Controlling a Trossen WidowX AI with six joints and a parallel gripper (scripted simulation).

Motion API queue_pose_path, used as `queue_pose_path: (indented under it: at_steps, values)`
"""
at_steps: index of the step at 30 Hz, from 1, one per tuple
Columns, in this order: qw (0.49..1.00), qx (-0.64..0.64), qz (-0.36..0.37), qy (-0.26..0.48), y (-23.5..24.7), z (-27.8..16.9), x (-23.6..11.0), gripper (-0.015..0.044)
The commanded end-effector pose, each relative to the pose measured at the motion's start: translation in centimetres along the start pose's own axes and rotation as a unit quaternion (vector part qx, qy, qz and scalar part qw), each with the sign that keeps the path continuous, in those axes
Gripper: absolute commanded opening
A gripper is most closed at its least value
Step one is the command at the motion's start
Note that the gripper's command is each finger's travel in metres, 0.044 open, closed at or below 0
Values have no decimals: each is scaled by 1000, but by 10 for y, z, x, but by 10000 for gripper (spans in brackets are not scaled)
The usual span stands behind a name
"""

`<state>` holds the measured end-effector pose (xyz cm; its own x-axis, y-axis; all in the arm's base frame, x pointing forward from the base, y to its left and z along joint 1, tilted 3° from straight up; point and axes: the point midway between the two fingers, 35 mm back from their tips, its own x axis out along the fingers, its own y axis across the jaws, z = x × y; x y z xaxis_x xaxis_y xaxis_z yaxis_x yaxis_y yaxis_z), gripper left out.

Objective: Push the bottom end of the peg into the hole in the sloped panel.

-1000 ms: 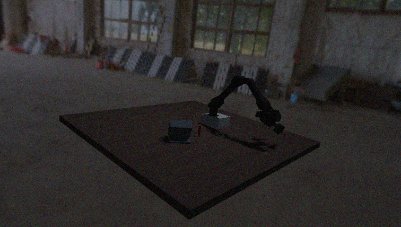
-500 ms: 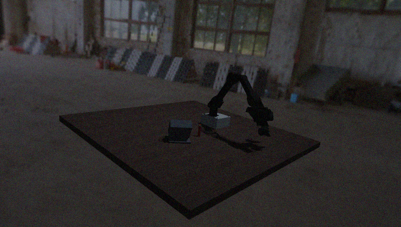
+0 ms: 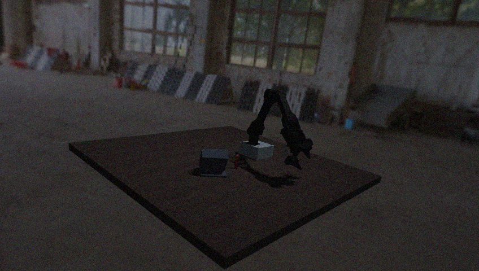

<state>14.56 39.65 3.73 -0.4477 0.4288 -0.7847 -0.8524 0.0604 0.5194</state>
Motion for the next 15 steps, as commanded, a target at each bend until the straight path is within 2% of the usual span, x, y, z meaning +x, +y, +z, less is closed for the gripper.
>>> queue_pose_path:
  at_steps: [1,15]
  values:
    - [998,59,-23,2,-14,-9,-11,440]
    - [945,306,-117,-16,-67,-50,-67,440]
